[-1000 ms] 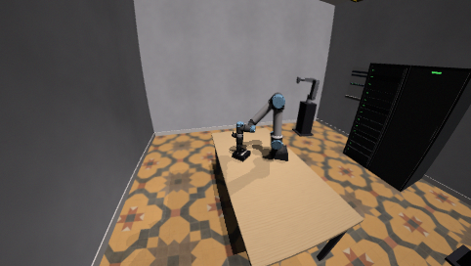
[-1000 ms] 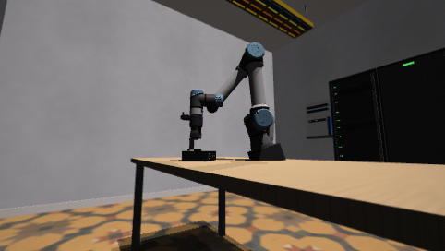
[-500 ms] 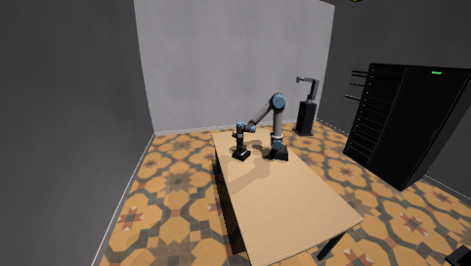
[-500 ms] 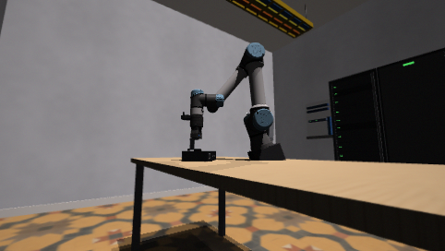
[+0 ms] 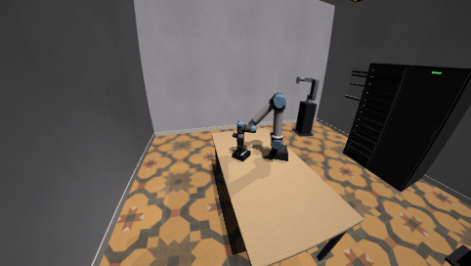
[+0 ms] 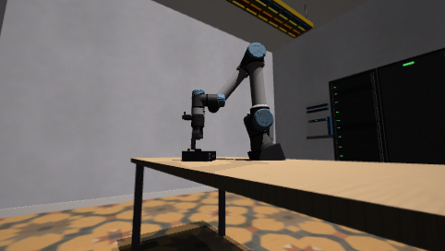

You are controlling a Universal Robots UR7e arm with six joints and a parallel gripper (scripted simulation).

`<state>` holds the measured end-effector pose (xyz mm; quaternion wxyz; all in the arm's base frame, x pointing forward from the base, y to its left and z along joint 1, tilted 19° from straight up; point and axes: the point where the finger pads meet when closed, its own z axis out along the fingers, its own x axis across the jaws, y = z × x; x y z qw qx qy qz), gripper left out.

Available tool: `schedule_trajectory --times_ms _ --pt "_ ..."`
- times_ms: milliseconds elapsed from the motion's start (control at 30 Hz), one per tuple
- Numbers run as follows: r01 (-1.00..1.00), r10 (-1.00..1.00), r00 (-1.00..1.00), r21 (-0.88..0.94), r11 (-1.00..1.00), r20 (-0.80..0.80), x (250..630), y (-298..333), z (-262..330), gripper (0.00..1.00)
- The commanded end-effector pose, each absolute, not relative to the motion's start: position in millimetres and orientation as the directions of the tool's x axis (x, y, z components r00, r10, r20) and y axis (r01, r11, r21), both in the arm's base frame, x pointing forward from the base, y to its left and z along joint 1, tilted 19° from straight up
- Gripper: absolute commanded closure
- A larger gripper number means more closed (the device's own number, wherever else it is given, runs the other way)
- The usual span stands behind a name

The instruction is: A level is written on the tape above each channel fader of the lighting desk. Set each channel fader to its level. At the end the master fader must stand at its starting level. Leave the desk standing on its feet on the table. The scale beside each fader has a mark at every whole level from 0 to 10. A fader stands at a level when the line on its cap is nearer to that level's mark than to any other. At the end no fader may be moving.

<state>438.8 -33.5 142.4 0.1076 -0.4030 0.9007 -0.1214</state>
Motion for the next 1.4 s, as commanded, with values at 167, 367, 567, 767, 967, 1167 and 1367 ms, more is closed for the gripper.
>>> schedule_trajectory --times_ms 167,367,567,767,967,1167,1367 --pt "-0.7 -0.752 -0.652 -0.306 0.646 -0.096 435.7 -30.4 141.2 1.0" --pt "-0.7 -0.752 -0.652 -0.306 0.646 -0.096 433.8 -28.6 140.4 1.0" --pt "-0.7 -0.752 -0.652 -0.306 0.646 -0.096 433.0 -27.9 140.0 1.0" --pt "-0.7 -0.752 -0.652 -0.306 0.646 -0.096 432.4 -27.3 139.8 1.0" --pt "-0.7 -0.752 -0.652 -0.306 0.646 -0.096 432.3 -27.3 139.8 1.0" --pt "-0.7 -0.752 -0.652 -0.306 0.646 -0.096 432.3 -27.3 139.8 1.0" --pt "-0.7 -0.752 -0.652 -0.306 0.646 -0.096 432.3 -27.3 139.8 1.0"
